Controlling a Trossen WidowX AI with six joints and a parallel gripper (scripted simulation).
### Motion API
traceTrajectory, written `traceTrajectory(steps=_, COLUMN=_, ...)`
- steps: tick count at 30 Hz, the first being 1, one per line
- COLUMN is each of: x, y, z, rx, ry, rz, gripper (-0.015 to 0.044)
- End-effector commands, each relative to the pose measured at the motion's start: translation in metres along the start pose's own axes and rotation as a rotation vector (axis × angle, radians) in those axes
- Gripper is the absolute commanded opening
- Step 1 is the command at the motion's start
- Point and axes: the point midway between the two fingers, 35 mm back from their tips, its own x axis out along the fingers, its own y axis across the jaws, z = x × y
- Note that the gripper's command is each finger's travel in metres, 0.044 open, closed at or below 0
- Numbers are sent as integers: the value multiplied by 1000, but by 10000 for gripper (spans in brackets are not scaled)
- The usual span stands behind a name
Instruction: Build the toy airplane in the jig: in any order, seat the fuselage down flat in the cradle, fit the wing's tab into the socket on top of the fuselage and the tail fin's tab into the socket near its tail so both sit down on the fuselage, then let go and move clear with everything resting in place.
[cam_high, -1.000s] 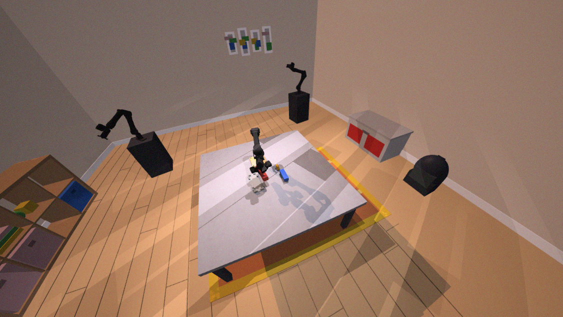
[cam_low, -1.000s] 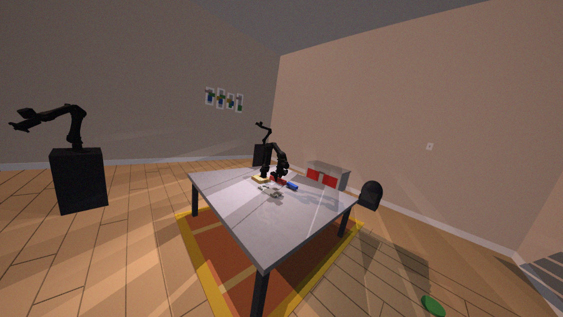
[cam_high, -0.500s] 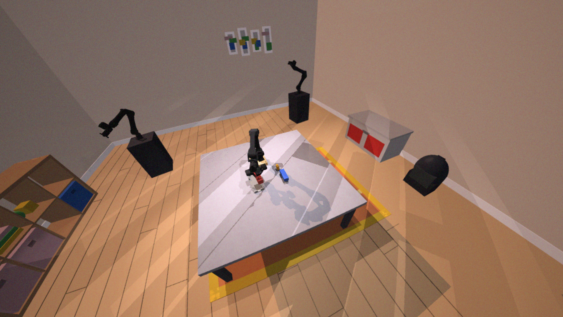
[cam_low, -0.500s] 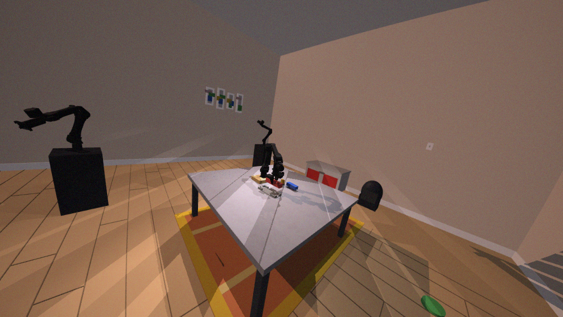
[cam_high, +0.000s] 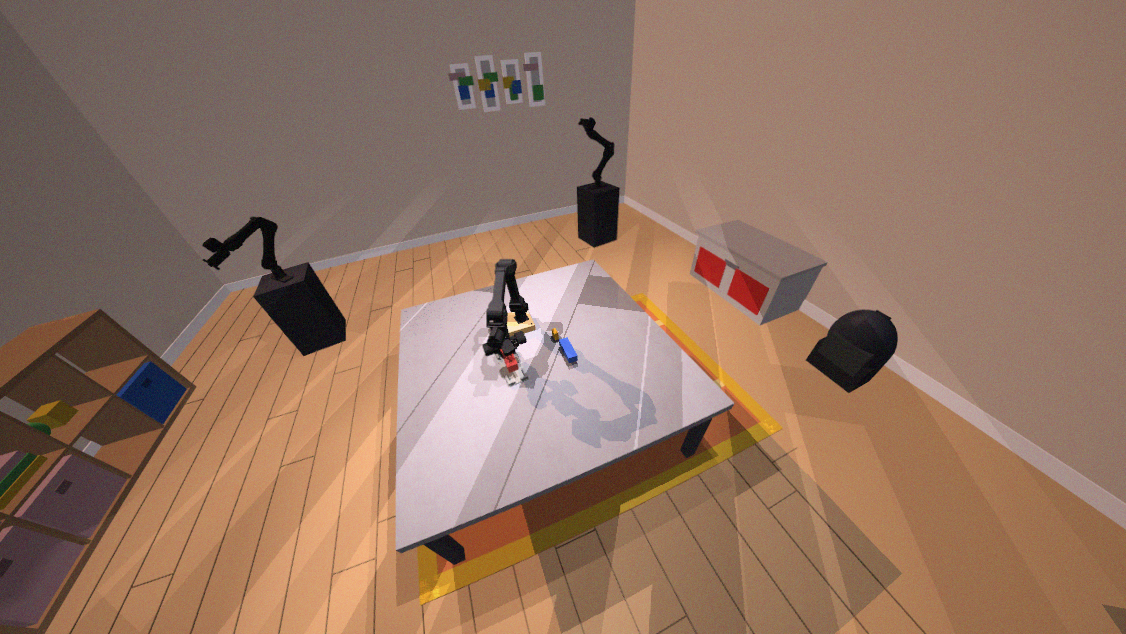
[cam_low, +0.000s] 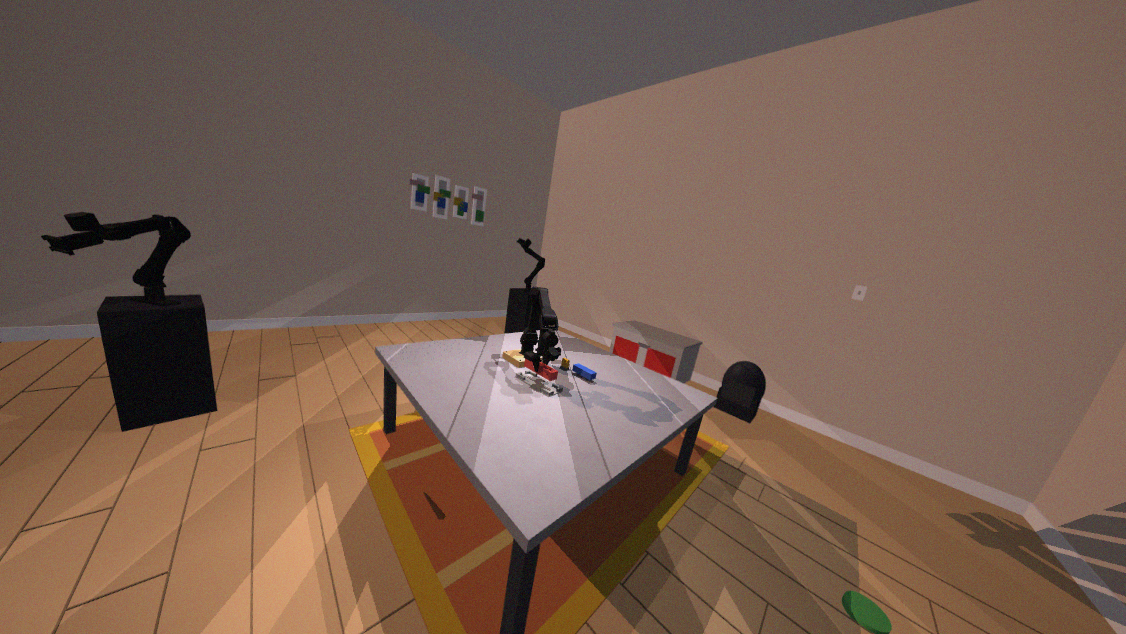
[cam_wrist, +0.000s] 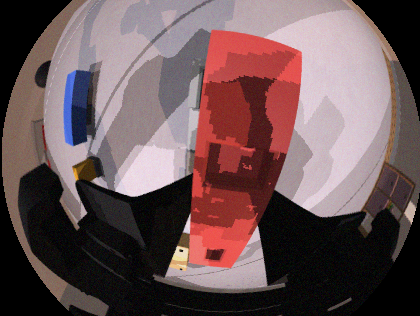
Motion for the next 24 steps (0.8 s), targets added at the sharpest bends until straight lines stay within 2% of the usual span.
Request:
traceTrajectory(steps=1, x=1, y=-1, z=0, rx=-5, ry=-3, rz=2, gripper=131)
traceTrajectory(steps=4, x=1, y=-1, z=0, rx=-5, ry=-3, rz=2, gripper=195)
traceTrajectory(steps=24, x=12, y=-1, z=1, rx=-5, ry=-3, rz=2, gripper=195)
